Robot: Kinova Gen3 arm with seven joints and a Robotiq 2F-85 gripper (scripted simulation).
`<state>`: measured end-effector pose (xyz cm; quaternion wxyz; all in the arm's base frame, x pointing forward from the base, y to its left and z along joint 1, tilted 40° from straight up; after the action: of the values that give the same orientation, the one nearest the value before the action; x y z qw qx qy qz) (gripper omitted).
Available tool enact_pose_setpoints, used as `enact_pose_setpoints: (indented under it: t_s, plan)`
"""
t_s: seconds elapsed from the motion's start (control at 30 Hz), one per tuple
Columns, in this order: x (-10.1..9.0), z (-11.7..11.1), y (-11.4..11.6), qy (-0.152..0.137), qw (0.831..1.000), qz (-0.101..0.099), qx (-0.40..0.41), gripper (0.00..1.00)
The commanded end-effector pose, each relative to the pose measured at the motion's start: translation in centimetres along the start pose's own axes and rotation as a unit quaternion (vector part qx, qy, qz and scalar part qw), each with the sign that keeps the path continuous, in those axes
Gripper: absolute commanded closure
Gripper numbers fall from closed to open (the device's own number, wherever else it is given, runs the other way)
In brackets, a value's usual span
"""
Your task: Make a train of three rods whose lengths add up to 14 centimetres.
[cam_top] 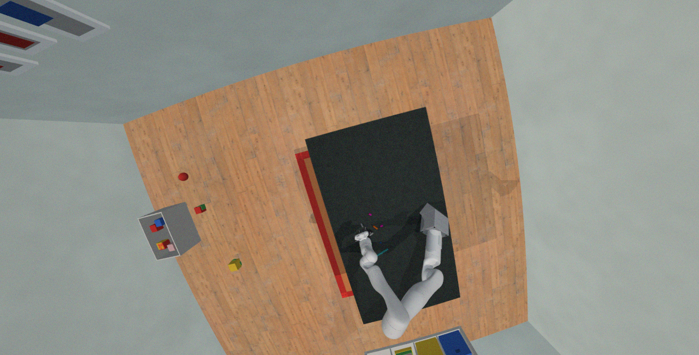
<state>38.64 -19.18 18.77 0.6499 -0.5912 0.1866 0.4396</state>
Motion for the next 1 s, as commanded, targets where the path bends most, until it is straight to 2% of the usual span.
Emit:
enact_pose_setpoints:
  t_s: [0.0, 0.53, 0.97]
  plan:
    - [0.0, 0.0, 0.0, 0.001, 1.000, 0.000, 0.000, 0.76]
    - [0.2, -0.1, 0.0, 0.000, 1.000, 0.001, 0.000, 0.76]
    - [1.5, -0.1, -0.1, -0.001, 1.000, 0.002, -0.001, 0.76]
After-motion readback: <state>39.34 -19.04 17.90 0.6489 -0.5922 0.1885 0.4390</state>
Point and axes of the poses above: the point where the finger pads meet when closed, its own x axis out along the fingers, its own y axis across the jaws, z = x × y, the point moved 10 cm from there along -x, back along the fingers, and after that the axes turned 8 degrees about -x, right-handed, at the moved point
